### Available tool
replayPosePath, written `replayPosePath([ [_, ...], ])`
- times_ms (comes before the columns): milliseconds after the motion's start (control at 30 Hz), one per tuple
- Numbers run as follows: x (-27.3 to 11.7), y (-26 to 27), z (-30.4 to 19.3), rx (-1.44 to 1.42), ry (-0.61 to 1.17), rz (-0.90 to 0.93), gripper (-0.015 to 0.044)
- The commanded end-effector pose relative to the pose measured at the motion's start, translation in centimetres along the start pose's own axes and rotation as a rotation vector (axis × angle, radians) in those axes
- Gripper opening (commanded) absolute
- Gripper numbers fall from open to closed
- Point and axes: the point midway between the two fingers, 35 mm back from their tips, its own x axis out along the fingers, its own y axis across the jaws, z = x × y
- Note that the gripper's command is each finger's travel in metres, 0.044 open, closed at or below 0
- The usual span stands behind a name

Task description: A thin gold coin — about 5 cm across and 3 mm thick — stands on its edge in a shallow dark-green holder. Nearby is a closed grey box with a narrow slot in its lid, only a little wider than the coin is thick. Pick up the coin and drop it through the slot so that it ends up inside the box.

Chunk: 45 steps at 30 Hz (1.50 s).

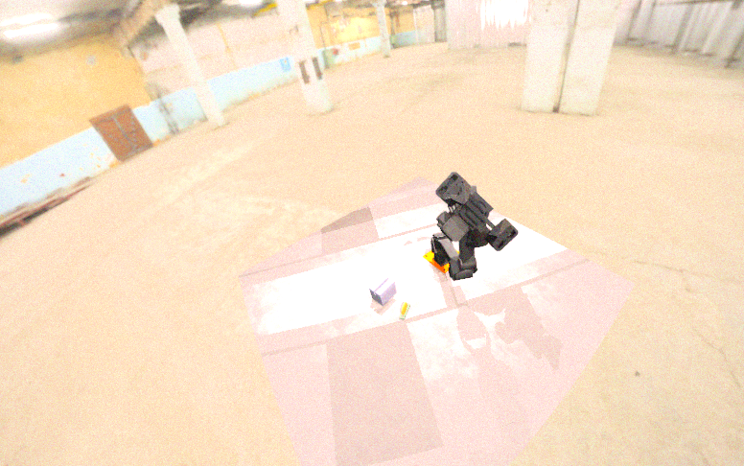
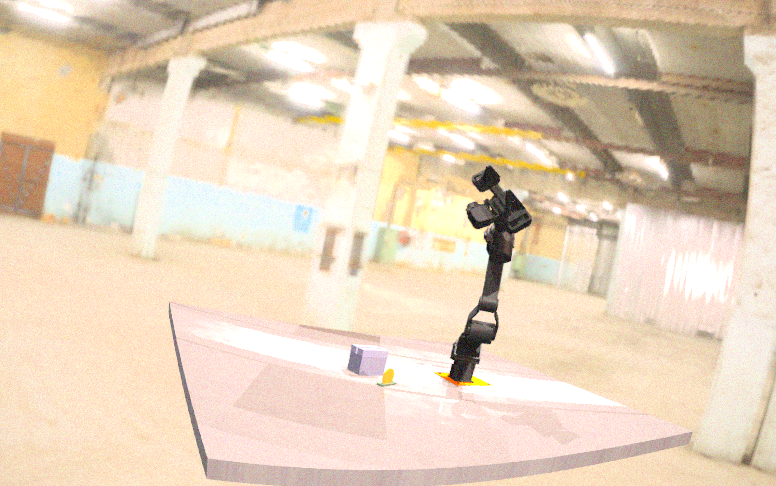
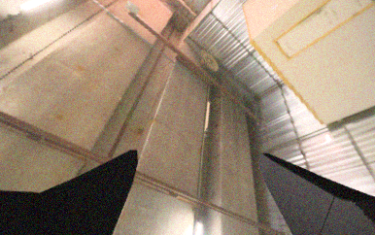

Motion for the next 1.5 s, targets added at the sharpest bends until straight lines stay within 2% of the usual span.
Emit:
replayPosePath([
  [0, -0.1, 0.2, -0.2, 0.004, 0.006, 0.003, 0.0374],
  [267, -4.6, 5.5, -8.5, 0.193, 0.255, 0.097, 0.0164],
  [533, -11.6, 13.0, -16.2, 0.501, 0.575, 0.218, 0.0161],
  [767, -18.5, 21.3, -18.3, 0.814, 0.819, 0.336, 0.0161],
  [933, -23.0, 27.5, -16.7, 1.063, 0.967, 0.434, 0.0161],
  [1133, -26.8, 33.2, -12.3, 1.335, 1.093, 0.521, 0.0161],
  [1300, -28.6, 36.8, -7.5, 1.544, 1.163, 0.632, 0.0161],
  [1467, -29.7, 39.7, 0.0, 1.812, 1.211, 0.794, 0.0161],
])
